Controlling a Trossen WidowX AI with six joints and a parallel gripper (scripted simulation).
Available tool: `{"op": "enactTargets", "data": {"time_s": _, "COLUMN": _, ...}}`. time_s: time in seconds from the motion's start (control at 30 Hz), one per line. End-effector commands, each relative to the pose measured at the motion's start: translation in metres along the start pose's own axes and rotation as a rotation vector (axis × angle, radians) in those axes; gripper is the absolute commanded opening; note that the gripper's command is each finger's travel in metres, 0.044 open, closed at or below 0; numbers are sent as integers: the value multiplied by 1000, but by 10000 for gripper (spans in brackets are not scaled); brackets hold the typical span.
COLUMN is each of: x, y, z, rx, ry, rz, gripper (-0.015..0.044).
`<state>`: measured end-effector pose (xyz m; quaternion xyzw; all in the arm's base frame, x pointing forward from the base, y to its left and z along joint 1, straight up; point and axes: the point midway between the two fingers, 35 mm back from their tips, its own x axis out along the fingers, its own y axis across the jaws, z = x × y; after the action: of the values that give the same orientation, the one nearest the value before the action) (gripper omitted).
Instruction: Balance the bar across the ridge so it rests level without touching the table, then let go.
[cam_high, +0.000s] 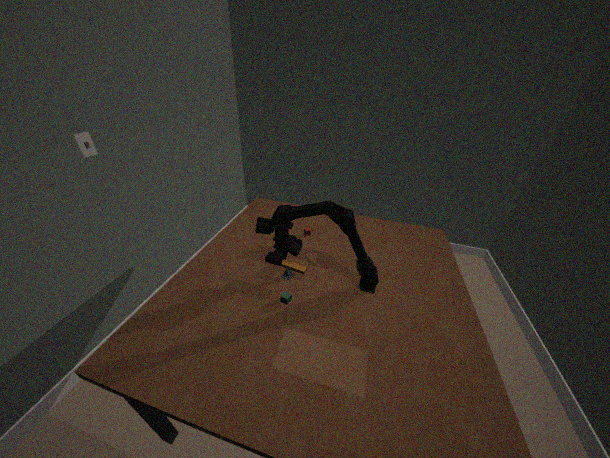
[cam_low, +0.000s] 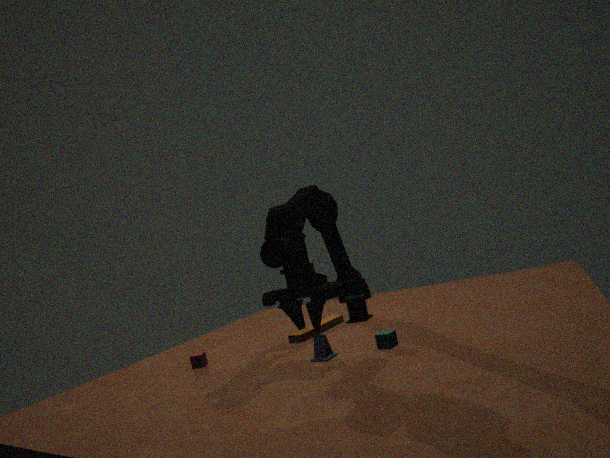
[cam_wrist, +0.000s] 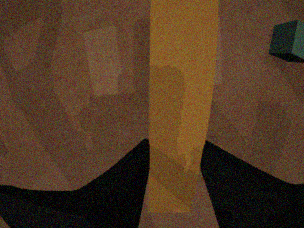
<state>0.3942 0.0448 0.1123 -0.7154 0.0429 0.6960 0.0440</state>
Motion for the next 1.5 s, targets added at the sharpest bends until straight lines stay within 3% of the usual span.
{"op": "enactTargets", "data": {"time_s": 0.0, "x": 0, "y": -1, "z": 0, "rx": -2, "ry": 2, "rz": -4, "gripper": 0}}
{"op": "enactTargets", "data": {"time_s": 1.47, "x": 4, "y": -1, "z": 0, "rx": -2, "ry": 2, "rz": -4, "gripper": 0}}
